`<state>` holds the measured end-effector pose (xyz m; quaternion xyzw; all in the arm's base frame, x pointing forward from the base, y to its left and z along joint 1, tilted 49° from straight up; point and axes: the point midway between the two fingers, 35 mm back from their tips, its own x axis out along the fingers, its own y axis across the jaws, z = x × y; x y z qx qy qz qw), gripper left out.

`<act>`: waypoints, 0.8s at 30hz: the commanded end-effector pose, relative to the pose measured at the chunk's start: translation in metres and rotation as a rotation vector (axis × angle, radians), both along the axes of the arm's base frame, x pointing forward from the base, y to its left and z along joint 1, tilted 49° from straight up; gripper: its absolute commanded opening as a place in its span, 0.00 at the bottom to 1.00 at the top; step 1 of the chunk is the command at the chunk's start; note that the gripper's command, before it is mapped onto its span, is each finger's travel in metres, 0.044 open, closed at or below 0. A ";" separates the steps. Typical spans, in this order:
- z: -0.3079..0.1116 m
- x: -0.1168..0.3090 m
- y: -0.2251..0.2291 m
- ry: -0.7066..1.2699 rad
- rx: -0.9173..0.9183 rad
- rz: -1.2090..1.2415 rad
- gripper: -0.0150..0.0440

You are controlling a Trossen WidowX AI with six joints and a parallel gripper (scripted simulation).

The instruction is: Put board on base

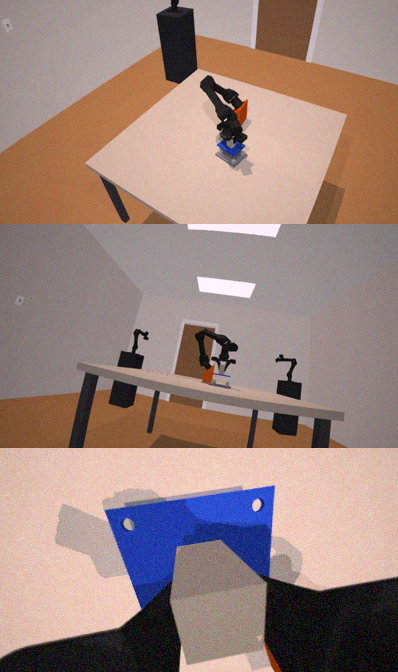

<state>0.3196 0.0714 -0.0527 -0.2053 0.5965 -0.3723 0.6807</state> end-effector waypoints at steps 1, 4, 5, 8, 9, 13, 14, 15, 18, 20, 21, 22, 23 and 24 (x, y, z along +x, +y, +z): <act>-0.005 -0.001 -0.002 0.006 -0.004 0.005 0.25; -0.009 -0.001 -0.003 0.008 -0.004 0.006 0.25; -0.009 -0.001 -0.004 0.009 -0.004 0.007 0.25; -0.011 -0.001 -0.006 0.010 -0.004 0.008 0.25; -0.012 -0.001 -0.007 0.010 -0.004 0.008 0.25; -0.014 -0.001 -0.011 0.009 -0.005 0.007 0.25; -0.014 -0.001 -0.012 0.008 -0.005 0.007 0.25; -0.015 -0.001 -0.013 0.008 -0.005 0.006 0.25; -0.017 -0.001 -0.016 0.007 -0.005 0.005 0.25; -0.019 -0.001 -0.017 0.007 -0.005 0.005 0.25; -0.019 -0.001 -0.018 0.007 -0.005 0.005 0.25; -0.020 -0.001 -0.019 0.007 -0.005 0.005 0.25; -0.021 -0.001 -0.020 0.007 -0.005 0.006 0.25; -0.022 -0.001 -0.021 0.007 -0.005 0.006 0.25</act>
